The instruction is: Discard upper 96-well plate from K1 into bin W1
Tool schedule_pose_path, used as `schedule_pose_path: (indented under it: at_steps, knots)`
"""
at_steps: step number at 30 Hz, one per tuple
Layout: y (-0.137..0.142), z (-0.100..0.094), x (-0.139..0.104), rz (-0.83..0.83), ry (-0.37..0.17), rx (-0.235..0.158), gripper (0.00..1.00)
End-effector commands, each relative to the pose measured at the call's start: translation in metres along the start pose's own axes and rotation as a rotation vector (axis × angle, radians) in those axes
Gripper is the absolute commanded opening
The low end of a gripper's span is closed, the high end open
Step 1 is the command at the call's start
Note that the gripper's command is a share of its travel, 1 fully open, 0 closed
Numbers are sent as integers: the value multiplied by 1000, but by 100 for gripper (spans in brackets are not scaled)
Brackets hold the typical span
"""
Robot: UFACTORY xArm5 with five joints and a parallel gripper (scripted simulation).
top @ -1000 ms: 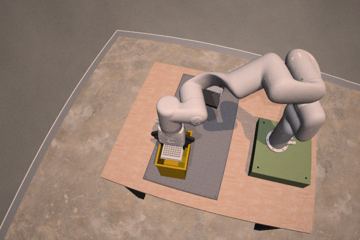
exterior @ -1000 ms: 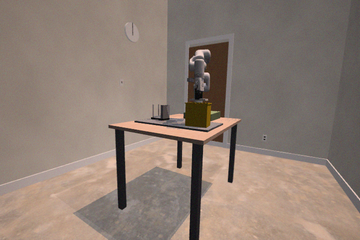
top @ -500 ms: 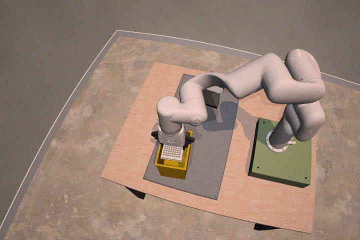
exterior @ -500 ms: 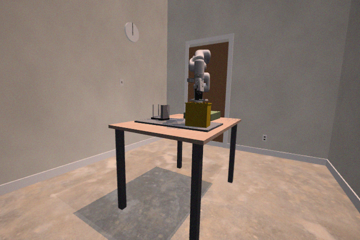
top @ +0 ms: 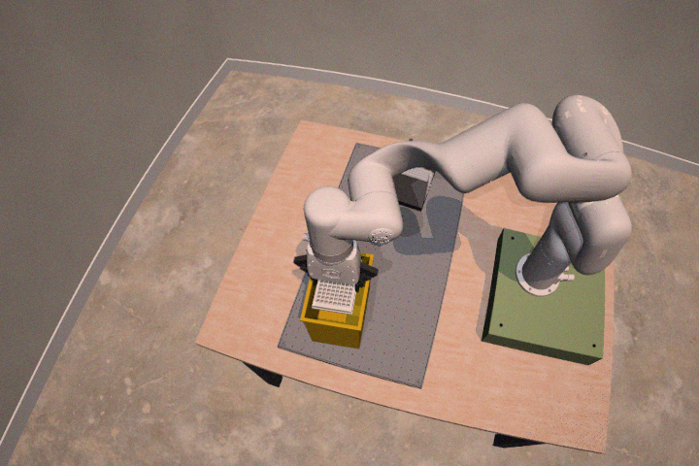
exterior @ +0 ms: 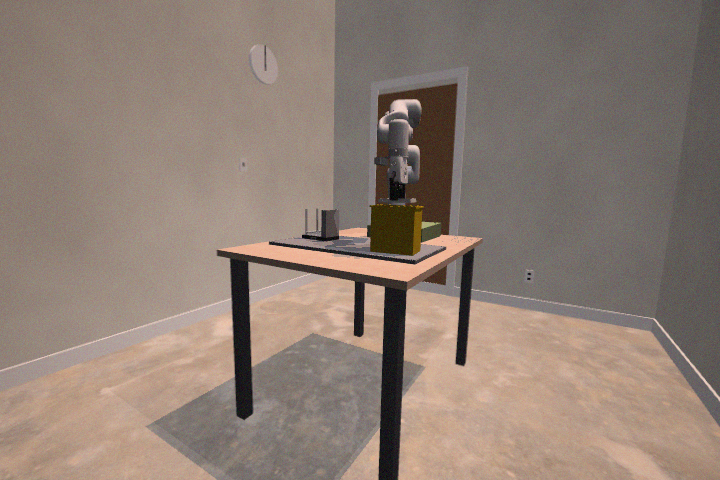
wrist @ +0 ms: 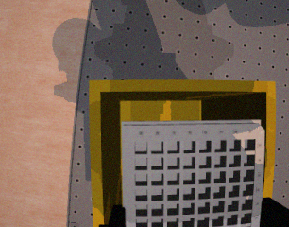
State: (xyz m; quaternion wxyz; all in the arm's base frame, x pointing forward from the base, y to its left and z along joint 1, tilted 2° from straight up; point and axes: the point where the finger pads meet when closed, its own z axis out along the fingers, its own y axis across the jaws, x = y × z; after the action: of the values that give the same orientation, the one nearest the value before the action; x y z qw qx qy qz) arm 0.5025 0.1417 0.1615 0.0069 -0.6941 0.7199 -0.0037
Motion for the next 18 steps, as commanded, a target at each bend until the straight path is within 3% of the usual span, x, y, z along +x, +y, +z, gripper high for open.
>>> schedule_pose_path:
  at_steps: [1, 10, 11, 18]
  knots:
    - [-1, -1, 0, 0, -1, 4, 0]
    - [-1, 0, 0, 0, -1, 4, 0]
    - [-1, 1, 0, 0, -1, 4, 100]
    - [-1, 1, 0, 0, -1, 4, 100]
